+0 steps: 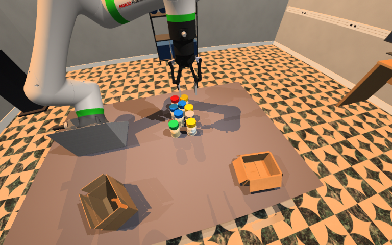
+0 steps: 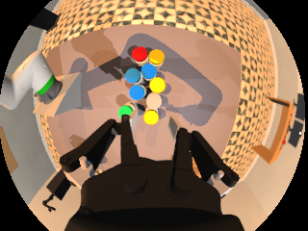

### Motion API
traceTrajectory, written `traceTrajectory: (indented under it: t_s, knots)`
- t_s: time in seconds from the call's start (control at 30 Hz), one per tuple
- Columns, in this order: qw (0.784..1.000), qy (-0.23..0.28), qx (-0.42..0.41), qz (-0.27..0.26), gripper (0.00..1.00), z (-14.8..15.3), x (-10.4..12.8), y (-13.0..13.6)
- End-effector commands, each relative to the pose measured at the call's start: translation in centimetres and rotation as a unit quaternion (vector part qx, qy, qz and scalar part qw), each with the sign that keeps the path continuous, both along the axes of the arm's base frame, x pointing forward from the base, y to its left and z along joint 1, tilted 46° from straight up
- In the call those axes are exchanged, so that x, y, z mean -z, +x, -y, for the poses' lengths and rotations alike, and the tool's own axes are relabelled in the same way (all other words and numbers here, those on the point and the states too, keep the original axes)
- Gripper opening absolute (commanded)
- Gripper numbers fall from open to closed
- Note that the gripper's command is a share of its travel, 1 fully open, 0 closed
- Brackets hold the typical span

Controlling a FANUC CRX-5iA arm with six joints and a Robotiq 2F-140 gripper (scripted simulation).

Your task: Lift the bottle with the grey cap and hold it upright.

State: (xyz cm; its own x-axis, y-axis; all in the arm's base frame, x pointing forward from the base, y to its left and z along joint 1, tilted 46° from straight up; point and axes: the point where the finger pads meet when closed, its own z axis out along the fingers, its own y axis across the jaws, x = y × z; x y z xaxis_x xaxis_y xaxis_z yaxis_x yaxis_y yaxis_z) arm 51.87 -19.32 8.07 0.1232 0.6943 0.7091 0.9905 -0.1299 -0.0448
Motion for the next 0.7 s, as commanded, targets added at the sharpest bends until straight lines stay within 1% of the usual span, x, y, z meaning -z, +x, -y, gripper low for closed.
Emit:
traceTrajectory:
  t_s: [0.0,0.17,0.5,0.67]
  knots:
    - [0.999,0.004,-0.027,0.025,0.51,0.9,0.5,0.0]
    - [0.999,0.004,-0.027,0.025,0.51,0.9,0.5,0.0]
    - [0.999,0.006,-0.025,0.023,0.51,-7.9,8.7,0.7]
    - [0.999,0.006,-0.025,0.023,0.51,-7.9,8.7,0.7]
